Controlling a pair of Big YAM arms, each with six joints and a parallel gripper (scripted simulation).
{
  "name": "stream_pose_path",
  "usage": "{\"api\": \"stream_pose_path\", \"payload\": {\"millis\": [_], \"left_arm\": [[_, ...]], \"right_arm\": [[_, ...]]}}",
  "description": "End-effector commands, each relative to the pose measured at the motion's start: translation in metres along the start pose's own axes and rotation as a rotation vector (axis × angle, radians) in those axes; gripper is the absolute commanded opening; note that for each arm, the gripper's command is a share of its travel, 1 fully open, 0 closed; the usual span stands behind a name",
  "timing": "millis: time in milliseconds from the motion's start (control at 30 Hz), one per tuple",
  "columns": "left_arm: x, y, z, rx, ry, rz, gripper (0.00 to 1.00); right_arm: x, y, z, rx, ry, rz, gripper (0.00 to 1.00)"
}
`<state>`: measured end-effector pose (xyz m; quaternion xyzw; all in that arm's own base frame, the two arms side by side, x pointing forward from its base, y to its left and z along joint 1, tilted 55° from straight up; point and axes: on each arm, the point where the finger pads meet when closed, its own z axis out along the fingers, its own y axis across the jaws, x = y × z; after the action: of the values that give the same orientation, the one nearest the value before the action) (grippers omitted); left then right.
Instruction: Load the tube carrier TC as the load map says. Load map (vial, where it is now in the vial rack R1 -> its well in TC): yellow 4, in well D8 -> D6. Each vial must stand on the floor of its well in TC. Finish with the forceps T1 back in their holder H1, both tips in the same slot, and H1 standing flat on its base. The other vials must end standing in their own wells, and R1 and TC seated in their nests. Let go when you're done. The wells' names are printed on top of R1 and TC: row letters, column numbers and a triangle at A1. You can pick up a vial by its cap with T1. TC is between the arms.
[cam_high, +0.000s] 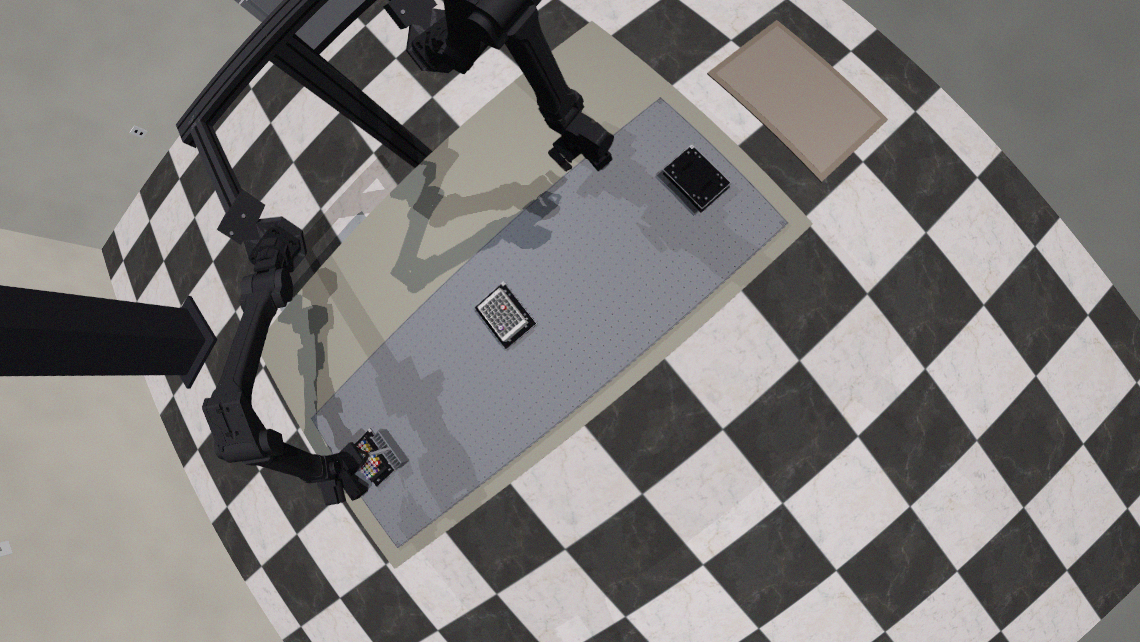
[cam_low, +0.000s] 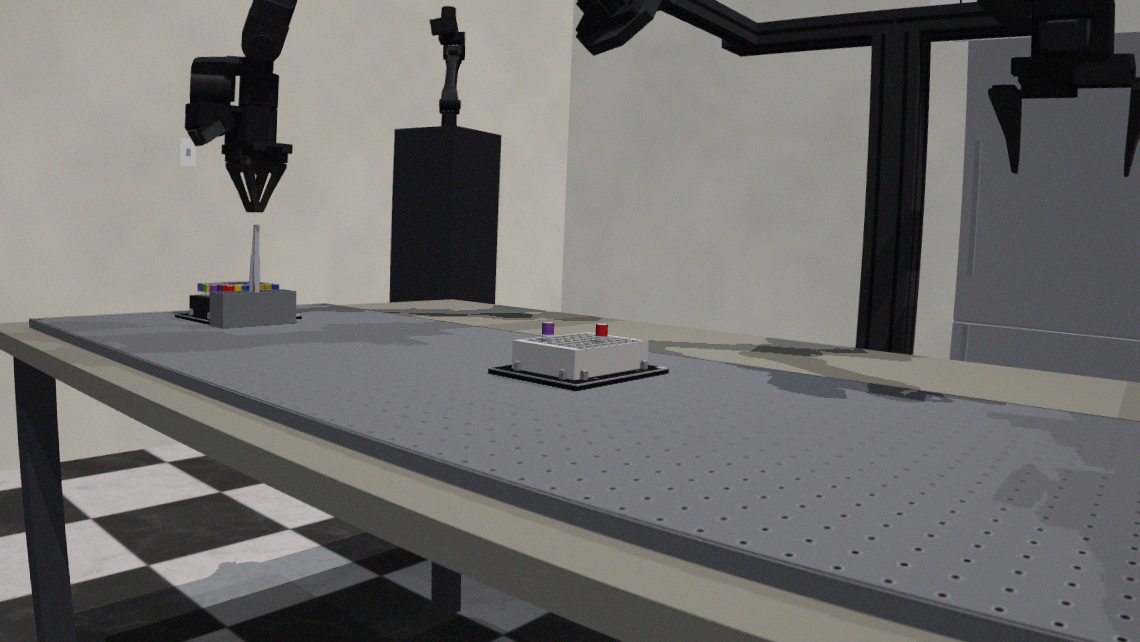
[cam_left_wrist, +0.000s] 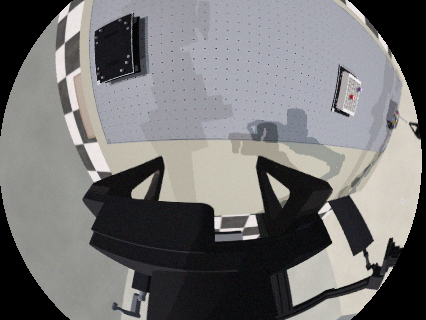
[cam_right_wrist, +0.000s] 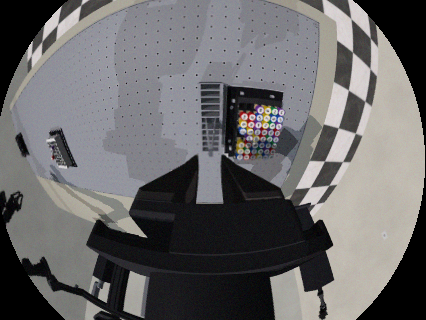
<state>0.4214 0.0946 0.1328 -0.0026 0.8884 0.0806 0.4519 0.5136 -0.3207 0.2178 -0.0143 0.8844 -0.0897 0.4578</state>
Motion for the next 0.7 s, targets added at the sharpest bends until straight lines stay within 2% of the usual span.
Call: {"api": "stream_pose_path", "payload": {"millis": [0,333,667], "left_arm": [[-0.015,0.006,-0.007,-0.015,-0.049,0.012,1.0],[-0.015,0.006,-0.007,-0.015,-0.049,0.012,1.0],[-0.015,0.006,-0.007,-0.015,-0.049,0.012,1.0]], "right_arm": [[-0.007,-0.012,-0.018,0.024,-0.013,-0.018,0.24],[-0.005,-0.005,-0.007,0.01,-0.009,-0.013,0.24],[-0.004,-0.005,-0.007,0.01,-0.009,-0.013,0.24]]}}
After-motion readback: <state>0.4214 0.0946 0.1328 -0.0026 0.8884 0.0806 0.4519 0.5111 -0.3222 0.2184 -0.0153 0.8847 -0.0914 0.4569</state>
